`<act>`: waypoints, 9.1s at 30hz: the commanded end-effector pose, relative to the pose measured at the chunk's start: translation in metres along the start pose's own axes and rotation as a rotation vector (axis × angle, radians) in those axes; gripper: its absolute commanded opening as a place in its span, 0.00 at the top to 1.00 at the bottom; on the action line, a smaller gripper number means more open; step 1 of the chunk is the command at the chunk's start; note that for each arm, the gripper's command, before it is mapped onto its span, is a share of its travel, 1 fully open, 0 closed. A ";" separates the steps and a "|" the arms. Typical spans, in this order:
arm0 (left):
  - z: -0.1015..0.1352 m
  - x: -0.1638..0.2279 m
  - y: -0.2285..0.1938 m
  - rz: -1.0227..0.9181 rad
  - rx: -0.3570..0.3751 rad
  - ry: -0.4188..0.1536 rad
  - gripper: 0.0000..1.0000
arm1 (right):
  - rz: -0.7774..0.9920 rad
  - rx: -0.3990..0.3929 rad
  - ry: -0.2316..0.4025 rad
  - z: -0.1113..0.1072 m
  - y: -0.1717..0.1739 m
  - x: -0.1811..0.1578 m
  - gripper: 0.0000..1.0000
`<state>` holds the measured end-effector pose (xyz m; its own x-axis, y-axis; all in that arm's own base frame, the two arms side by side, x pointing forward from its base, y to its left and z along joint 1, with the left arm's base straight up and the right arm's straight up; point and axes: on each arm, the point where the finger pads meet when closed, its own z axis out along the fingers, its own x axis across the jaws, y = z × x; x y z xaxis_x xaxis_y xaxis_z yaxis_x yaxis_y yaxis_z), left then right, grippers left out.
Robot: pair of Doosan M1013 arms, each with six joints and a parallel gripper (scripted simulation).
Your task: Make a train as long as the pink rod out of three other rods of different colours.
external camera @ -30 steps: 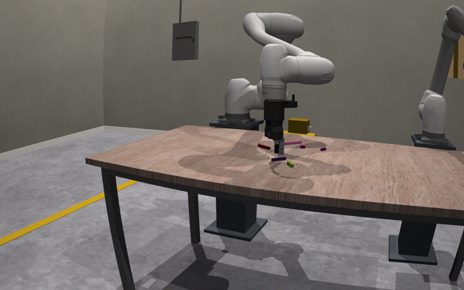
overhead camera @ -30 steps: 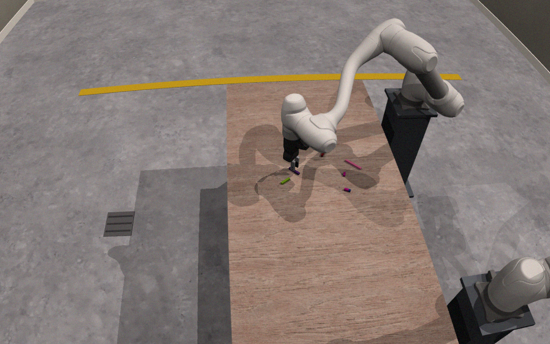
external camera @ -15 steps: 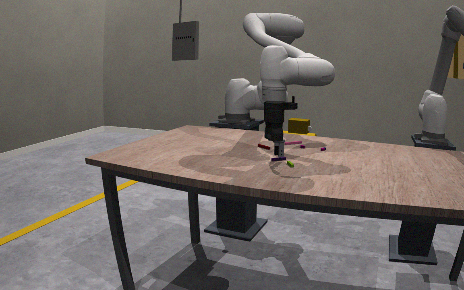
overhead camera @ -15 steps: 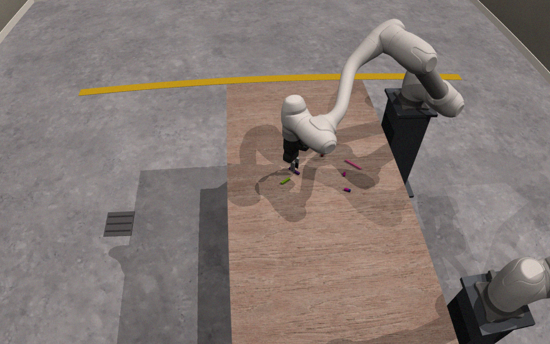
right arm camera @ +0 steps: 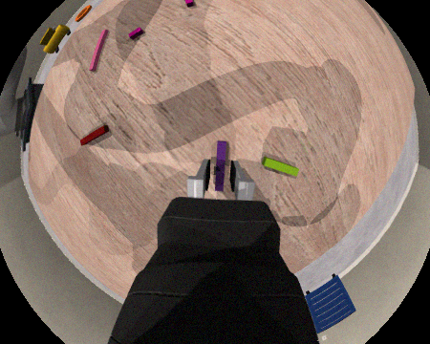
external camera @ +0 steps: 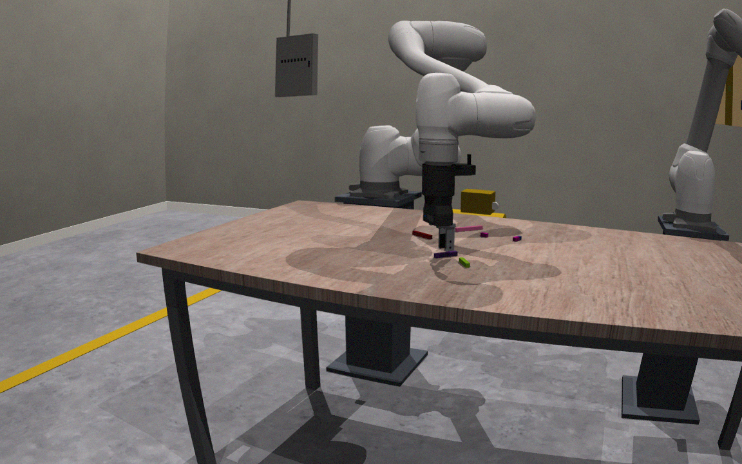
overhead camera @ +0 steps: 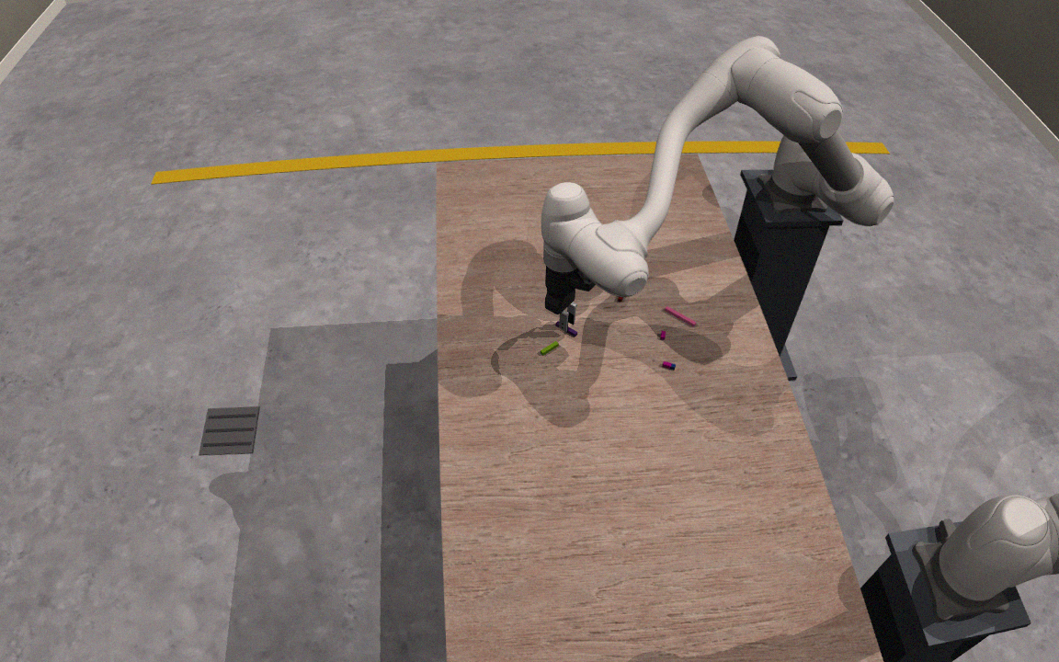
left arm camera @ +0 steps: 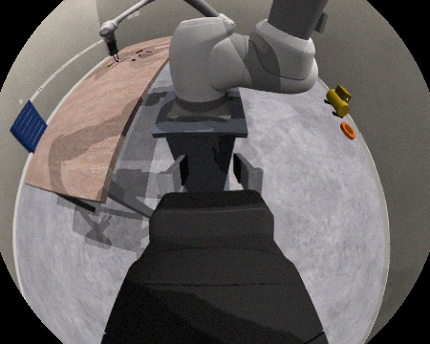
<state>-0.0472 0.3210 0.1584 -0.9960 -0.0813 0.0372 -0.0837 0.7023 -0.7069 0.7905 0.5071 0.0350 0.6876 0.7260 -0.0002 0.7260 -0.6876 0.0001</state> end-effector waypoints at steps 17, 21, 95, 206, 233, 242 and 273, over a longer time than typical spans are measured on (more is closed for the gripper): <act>-0.001 0.000 0.000 0.000 -0.001 0.000 0.00 | 0.000 0.000 0.002 0.010 0.000 0.000 0.46; -0.001 0.000 0.000 0.000 -0.001 0.000 0.00 | 0.000 0.000 0.002 0.011 0.000 0.000 0.46; -0.001 0.000 0.000 0.000 -0.001 0.000 0.00 | 0.000 0.000 0.002 0.013 0.000 0.000 0.76; -0.001 0.000 0.000 0.000 -0.001 0.000 0.00 | -0.283 0.000 0.002 0.001 -0.219 -0.045 0.76; -0.001 0.000 0.000 0.000 -0.001 0.000 0.00 | -0.283 0.000 0.002 0.001 -0.219 -0.045 0.76; -0.001 0.000 0.000 0.000 -0.001 0.000 0.00 | -0.283 0.000 0.002 0.001 -0.219 -0.045 0.76; -0.001 0.000 0.000 0.000 -0.001 0.000 0.00 | -0.283 0.000 0.002 0.012 -0.219 -0.045 0.76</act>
<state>-0.0472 0.3210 0.1584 -0.9960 -0.0813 0.0372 -0.0837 0.7023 -0.7069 0.6002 0.6243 0.0220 0.4578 0.8891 -0.0003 0.8891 -0.4578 0.0001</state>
